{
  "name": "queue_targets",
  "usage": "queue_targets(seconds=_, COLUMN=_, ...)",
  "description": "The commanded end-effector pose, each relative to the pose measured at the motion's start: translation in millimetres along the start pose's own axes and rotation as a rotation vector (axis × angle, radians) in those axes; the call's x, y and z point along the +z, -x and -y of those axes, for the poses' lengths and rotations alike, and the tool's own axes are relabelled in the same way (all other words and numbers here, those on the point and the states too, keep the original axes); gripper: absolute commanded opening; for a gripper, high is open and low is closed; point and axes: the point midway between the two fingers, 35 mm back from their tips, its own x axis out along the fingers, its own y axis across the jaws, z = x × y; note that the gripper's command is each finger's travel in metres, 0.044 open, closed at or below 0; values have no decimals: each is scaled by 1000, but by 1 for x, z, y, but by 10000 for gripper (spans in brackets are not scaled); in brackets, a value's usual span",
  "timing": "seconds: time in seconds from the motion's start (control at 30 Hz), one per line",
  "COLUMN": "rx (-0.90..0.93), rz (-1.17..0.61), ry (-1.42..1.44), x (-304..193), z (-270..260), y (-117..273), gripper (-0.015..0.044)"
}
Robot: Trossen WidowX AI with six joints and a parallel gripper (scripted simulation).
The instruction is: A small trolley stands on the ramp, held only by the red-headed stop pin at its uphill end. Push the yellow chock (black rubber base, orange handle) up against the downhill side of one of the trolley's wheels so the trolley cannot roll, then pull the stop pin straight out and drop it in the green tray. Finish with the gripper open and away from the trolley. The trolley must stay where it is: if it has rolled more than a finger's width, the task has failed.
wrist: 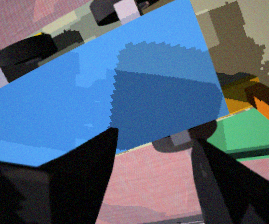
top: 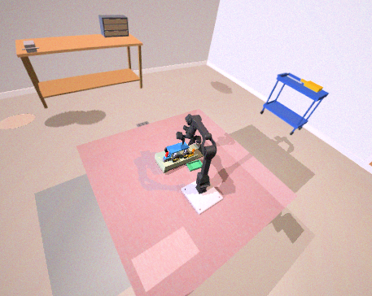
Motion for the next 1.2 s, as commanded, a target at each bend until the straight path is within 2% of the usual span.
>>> queue_targets(seconds=0.0, rx=17, rz=-21, ry=-151, x=-6, z=-20, y=-1, gripper=190)
queue_targets(seconds=0.8, rx=4, rz=-173, ry=-1008, x=-64, z=-121, y=-4, gripper=190)
queue_targets(seconds=1.17, rx=1, rz=-178, ry=-1031, x=-66, z=-123, y=-6, gripper=190)
